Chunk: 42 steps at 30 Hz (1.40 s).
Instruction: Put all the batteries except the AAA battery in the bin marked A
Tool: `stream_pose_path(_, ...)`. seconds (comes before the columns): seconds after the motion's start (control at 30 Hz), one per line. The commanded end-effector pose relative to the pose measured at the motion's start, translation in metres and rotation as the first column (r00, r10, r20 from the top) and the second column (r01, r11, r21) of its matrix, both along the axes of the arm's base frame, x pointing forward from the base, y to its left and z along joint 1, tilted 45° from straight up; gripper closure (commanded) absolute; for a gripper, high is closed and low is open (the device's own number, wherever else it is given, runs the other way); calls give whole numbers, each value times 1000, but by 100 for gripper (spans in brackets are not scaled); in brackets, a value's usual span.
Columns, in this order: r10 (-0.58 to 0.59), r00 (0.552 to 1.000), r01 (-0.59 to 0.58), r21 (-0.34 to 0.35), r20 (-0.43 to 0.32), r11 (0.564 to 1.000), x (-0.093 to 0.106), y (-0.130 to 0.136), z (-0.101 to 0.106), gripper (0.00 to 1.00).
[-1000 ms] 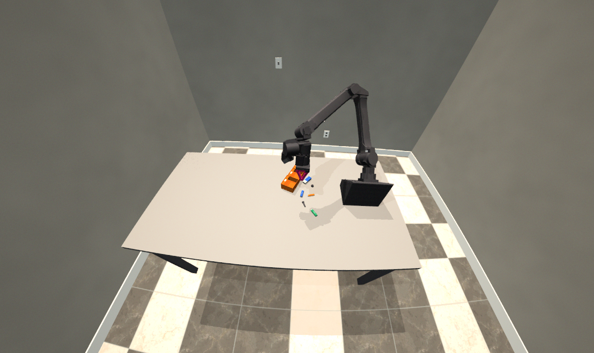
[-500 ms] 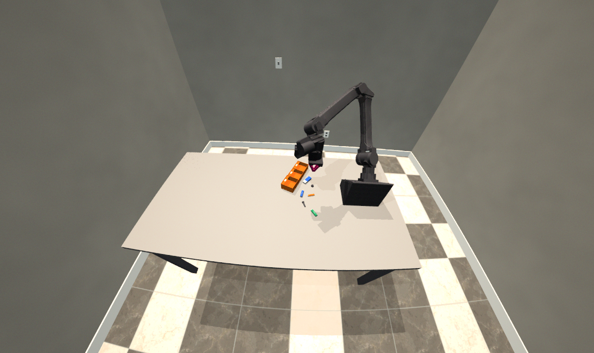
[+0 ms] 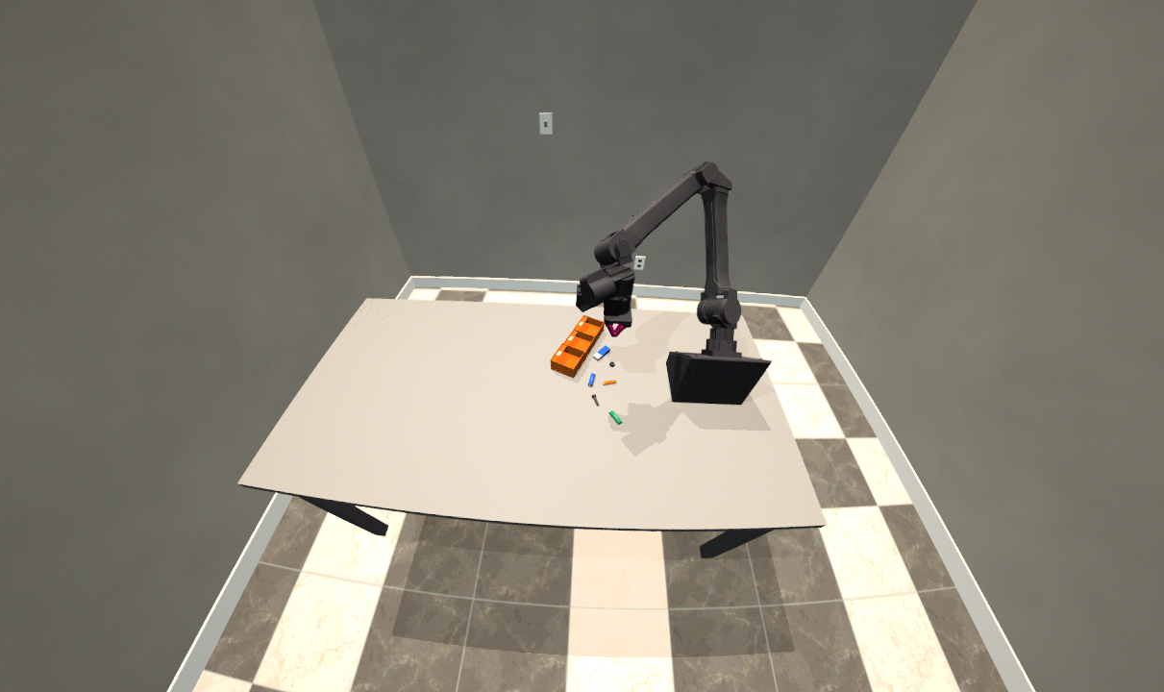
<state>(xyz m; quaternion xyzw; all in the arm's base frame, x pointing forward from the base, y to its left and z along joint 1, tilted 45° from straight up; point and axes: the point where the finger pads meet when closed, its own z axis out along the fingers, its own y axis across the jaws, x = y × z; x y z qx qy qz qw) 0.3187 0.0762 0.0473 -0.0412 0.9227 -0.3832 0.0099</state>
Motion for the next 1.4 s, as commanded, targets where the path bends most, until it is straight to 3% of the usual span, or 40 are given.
stream_pose_path(0.0,-6,999,5,25,49,1000,23,13,8,92)
stream_pose_path(1.2,-1,999,0,23,37,1000,28,11,8,92)
stream_pose_path(1.23,-54,994,51,33,97,998,23,-2,12,92)
stream_pose_path(1.37,-150,973,146,33,174,989,26,-38,16,92)
